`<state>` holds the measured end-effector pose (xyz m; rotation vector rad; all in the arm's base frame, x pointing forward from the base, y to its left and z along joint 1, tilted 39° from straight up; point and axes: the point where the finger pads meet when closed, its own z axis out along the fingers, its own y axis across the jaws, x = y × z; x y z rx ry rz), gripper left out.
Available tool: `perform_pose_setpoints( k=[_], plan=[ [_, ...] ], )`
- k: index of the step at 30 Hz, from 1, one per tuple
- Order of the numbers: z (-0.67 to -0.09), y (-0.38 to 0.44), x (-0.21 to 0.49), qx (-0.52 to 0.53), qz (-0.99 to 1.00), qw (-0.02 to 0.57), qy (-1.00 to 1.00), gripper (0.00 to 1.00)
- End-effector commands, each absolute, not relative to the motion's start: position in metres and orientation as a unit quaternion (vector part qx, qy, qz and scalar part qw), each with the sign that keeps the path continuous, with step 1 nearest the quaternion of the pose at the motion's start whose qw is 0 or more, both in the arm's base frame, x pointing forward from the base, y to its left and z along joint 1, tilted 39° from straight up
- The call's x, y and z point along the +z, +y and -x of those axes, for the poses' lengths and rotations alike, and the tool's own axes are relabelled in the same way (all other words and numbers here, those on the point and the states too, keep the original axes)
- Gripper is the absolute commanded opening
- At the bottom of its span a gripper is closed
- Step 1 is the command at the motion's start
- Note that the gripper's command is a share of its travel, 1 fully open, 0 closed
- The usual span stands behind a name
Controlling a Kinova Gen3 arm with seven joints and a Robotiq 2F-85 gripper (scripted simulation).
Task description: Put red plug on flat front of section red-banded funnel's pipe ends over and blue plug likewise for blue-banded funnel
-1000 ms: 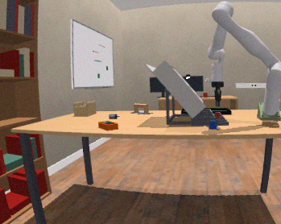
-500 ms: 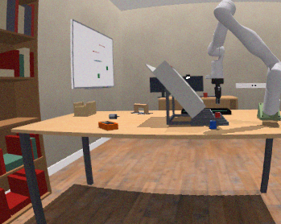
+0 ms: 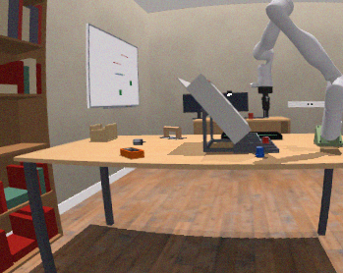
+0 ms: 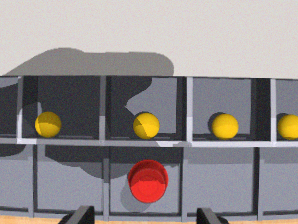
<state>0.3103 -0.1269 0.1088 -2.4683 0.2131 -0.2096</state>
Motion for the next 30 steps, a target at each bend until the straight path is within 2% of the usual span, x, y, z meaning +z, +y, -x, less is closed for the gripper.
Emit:
perform_pose_setpoints(
  k=[1, 10, 11, 30],
  plan=[
    [-0.3109, -0.1289, 0.1132, -0.080, 0.939, 0.323, 0.080, 0.65],
    [-0.3109, -0.1289, 0.1132, -0.080, 0.939, 0.323, 0.080, 0.65],
    [-0.3108, -0.1288, 0.1131, -0.080, 0.939, 0.324, 0.080, 0.70],
    [-0.3108, -0.1288, 0.1131, -0.080, 0.939, 0.324, 0.080, 0.70]
  ],
)
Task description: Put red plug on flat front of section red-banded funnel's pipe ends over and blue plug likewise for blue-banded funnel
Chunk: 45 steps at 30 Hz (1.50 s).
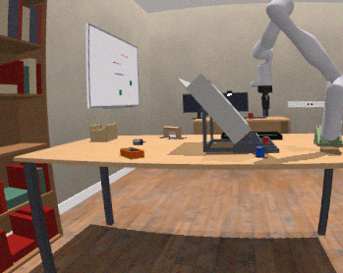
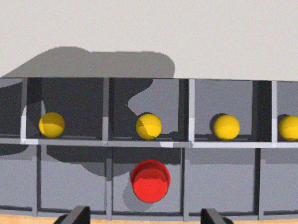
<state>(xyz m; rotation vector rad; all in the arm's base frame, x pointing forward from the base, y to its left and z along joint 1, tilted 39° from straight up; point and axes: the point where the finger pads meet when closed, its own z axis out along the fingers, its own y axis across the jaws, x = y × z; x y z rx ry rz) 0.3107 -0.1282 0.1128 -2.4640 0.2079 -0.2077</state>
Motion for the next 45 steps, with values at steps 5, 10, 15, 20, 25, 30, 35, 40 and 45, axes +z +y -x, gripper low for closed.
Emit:
perform_pose_setpoints(
  k=[5, 10, 15, 20, 25, 30, 35, 40, 45],
  plan=[
    [-0.311, -0.129, 0.113, -0.080, 0.939, 0.324, 0.080, 0.70],
    [-0.311, -0.129, 0.113, -0.080, 0.939, 0.324, 0.080, 0.70],
    [-0.323, -0.091, 0.171, -0.080, 0.939, 0.324, 0.080, 0.70],
    [-0.328, -0.076, 0.192, -0.080, 0.939, 0.324, 0.080, 0.70],
    [-0.336, -0.051, 0.231, -0.080, 0.939, 0.324, 0.080, 0.70],
    [-0.336, -0.051, 0.231, -0.080, 0.939, 0.324, 0.080, 0.70],
    [-0.365, 0.020, 0.251, -0.080, 0.937, 0.330, 0.080, 0.70],
    [-0.389, 0.076, 0.269, -0.080, 0.937, 0.330, 0.080, 0.70],
    [-0.390, 0.078, 0.269, -0.080, 0.937, 0.330, 0.080, 0.70]
  ],
)
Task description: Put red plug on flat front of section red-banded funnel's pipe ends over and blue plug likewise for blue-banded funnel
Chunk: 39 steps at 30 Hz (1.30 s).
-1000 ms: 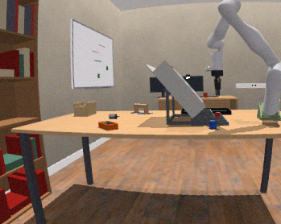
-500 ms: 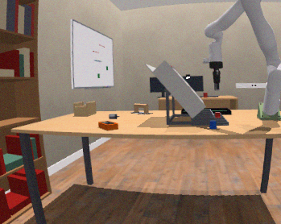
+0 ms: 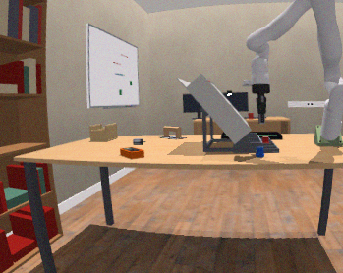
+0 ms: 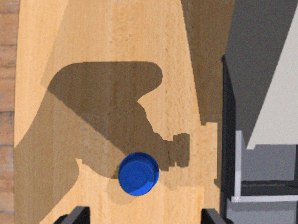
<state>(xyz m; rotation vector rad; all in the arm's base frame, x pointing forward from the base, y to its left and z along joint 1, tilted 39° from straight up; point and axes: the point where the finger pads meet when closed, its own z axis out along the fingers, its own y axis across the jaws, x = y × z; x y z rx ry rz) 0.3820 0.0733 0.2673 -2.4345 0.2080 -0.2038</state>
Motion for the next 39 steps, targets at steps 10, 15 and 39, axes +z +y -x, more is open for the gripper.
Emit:
perform_pose_setpoints(
  k=[10, 15, 39],
  plan=[
    [-0.3935, 0.0850, 0.2718, -0.080, 0.935, 0.336, 0.081, 0.70],
    [-0.3935, 0.0850, 0.2718, -0.080, 0.935, 0.336, 0.081, 0.70],
    [-0.3936, 0.0845, 0.2716, -0.196, 0.898, 0.275, -0.283, 0.70]
  ],
)
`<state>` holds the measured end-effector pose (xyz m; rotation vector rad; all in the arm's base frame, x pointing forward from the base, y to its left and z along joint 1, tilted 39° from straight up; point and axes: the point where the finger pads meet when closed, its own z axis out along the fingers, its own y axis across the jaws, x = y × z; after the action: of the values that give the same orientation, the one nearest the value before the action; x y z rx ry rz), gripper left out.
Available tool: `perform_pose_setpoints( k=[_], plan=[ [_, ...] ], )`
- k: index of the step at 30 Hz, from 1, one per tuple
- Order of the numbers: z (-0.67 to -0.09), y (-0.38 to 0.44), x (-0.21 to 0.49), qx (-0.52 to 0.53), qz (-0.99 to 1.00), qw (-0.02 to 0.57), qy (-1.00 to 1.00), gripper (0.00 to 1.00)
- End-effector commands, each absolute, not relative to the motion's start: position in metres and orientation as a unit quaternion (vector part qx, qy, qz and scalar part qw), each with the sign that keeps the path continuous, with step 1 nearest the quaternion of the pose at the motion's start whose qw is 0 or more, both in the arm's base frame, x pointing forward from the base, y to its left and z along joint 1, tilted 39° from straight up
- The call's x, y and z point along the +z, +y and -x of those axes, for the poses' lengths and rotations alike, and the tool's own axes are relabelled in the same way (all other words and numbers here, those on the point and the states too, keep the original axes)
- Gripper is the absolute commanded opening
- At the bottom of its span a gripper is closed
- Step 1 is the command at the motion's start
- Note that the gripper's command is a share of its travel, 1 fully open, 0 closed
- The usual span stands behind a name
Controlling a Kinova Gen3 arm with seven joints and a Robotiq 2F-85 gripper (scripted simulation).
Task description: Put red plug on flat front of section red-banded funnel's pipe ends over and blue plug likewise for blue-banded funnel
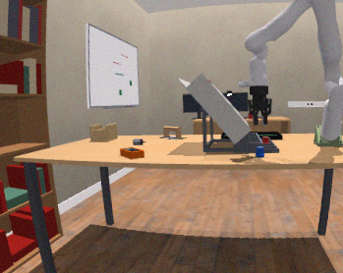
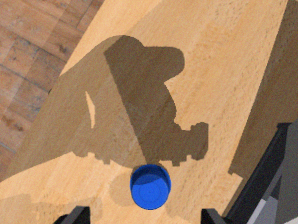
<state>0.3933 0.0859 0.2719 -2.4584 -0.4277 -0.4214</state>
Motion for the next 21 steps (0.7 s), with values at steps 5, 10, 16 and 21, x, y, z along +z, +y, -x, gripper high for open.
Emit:
perform_pose_setpoints(
  k=[5, 10, 16, 21],
  plan=[
    [-0.3936, 0.0845, 0.2716, -0.219, 0.870, 0.254, -0.361, 0.70],
    [-0.3936, 0.0845, 0.2716, -0.223, 0.864, 0.250, -0.375, 0.70],
    [-0.3937, 0.0842, 0.2714, -0.255, 0.804, 0.215, -0.492, 0.70],
    [-0.3937, 0.0842, 0.2714, -0.267, 0.772, 0.197, -0.542, 0.70]
  ],
)
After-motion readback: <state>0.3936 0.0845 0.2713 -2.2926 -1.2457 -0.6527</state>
